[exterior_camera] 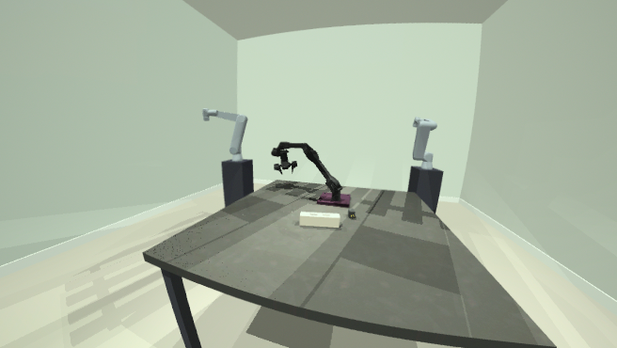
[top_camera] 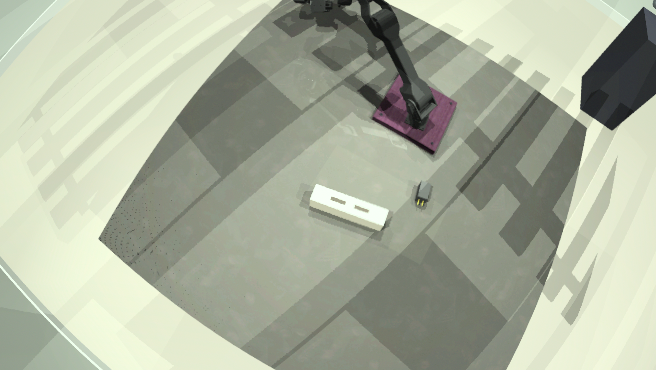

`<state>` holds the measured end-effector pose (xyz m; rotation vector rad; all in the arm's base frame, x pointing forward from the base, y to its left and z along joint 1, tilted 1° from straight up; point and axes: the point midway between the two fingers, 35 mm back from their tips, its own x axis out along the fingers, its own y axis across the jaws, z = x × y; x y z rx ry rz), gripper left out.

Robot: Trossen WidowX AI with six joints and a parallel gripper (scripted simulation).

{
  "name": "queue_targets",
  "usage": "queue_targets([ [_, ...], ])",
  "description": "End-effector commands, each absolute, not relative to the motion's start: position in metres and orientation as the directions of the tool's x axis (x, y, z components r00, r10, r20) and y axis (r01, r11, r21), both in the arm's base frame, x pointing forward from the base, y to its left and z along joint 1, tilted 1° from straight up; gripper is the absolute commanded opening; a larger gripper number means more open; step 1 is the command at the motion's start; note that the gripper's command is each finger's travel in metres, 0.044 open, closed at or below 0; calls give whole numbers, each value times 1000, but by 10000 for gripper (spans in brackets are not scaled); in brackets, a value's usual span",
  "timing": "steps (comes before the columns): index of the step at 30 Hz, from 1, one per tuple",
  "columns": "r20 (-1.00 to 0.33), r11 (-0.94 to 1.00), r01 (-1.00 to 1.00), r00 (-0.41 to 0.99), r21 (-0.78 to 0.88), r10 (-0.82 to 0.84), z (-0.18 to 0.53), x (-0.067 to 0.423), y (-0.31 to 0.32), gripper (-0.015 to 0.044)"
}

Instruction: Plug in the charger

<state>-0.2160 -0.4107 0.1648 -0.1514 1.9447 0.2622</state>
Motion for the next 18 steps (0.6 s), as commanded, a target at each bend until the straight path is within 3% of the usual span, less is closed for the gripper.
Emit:
queue_targets([
  [1,-925,967,-228,-379,111,17,165,-216,-411,426],
  [18,-928,968,-245,-372,57,-39,168,-145,-427,440],
])
